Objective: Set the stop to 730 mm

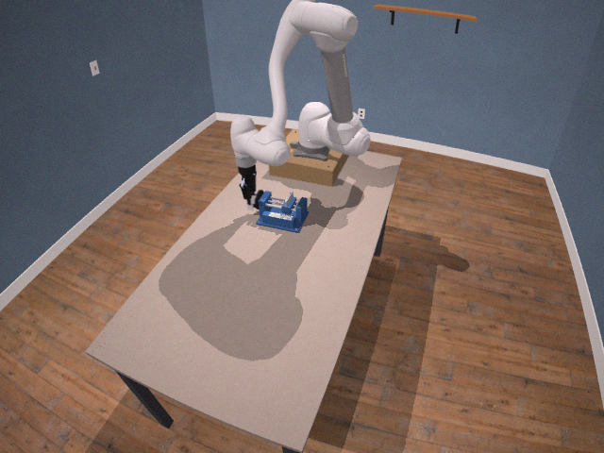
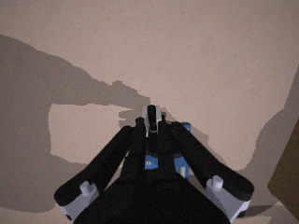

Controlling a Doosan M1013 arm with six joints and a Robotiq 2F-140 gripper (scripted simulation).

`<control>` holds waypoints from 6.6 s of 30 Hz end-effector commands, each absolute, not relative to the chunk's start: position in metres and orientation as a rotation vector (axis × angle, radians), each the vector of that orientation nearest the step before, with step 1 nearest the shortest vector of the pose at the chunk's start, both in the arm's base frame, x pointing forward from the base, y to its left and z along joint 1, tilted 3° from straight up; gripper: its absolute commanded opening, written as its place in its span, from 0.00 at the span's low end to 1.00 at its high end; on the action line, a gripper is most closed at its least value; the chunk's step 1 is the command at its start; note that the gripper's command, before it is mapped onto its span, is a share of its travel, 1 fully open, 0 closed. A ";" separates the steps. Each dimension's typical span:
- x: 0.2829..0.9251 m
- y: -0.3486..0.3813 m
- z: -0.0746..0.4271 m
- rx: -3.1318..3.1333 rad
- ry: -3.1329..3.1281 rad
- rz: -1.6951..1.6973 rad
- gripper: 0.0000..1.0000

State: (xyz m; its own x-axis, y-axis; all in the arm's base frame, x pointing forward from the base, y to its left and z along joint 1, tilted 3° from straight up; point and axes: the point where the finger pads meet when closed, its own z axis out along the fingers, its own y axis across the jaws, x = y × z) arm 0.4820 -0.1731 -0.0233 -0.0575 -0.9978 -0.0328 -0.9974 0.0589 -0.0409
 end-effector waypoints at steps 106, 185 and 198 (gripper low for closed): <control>0.442 -0.171 -0.026 -2.120 2.247 -0.010 0.04; 0.492 -0.175 0.004 -2.120 2.247 -0.010 0.04; 0.480 -0.173 -0.025 -2.120 2.247 -0.010 0.04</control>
